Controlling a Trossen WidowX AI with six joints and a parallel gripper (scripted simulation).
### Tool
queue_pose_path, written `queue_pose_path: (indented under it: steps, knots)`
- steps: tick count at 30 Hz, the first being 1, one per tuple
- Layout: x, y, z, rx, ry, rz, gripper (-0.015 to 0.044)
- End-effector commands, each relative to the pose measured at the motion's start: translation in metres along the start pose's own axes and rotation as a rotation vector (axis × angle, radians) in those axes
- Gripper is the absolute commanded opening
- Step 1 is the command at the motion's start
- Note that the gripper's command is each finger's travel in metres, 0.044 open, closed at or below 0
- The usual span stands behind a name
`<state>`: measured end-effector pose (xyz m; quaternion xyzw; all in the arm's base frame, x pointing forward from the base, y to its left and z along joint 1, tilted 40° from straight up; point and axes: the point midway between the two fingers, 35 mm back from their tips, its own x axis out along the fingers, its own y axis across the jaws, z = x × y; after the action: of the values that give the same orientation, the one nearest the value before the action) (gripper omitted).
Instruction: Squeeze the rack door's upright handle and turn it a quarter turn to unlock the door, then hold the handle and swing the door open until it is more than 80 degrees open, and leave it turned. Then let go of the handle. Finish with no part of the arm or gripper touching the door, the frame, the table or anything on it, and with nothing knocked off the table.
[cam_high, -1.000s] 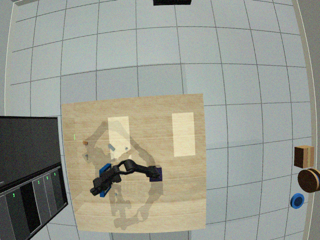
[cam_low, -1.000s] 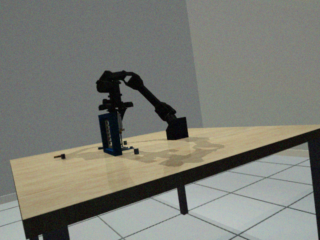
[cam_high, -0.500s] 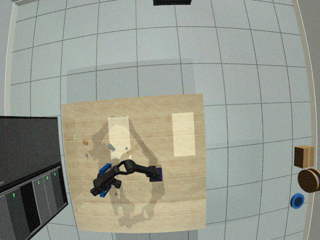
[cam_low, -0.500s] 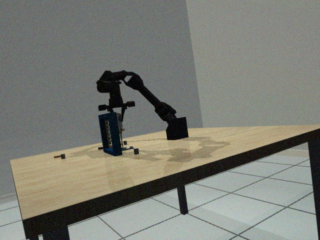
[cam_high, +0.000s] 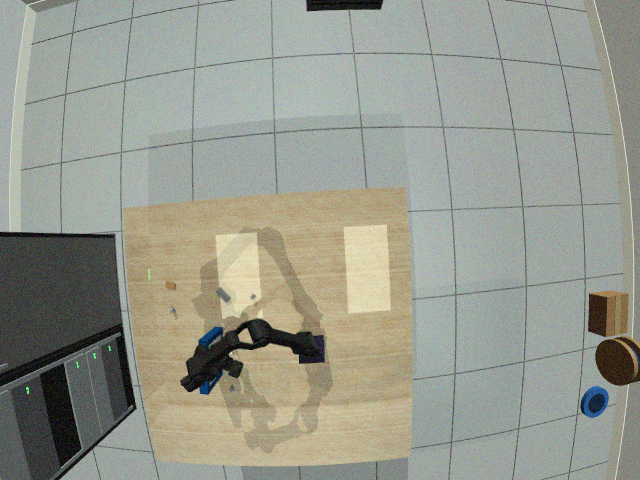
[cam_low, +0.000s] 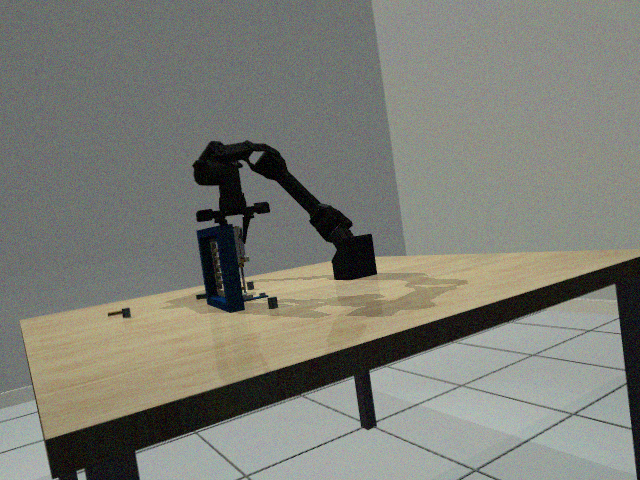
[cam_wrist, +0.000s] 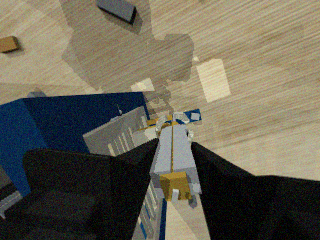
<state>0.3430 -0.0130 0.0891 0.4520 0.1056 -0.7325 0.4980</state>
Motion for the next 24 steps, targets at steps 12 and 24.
queue_pose_path:
  steps: [12, 24]
  knots:
    - [0.0014, 0.0009, -0.0005, -0.007, 0.004, -0.002, 0.0299]
    - [0.0014, 0.0009, -0.0005, -0.593, 0.005, 0.000, 0.0299]
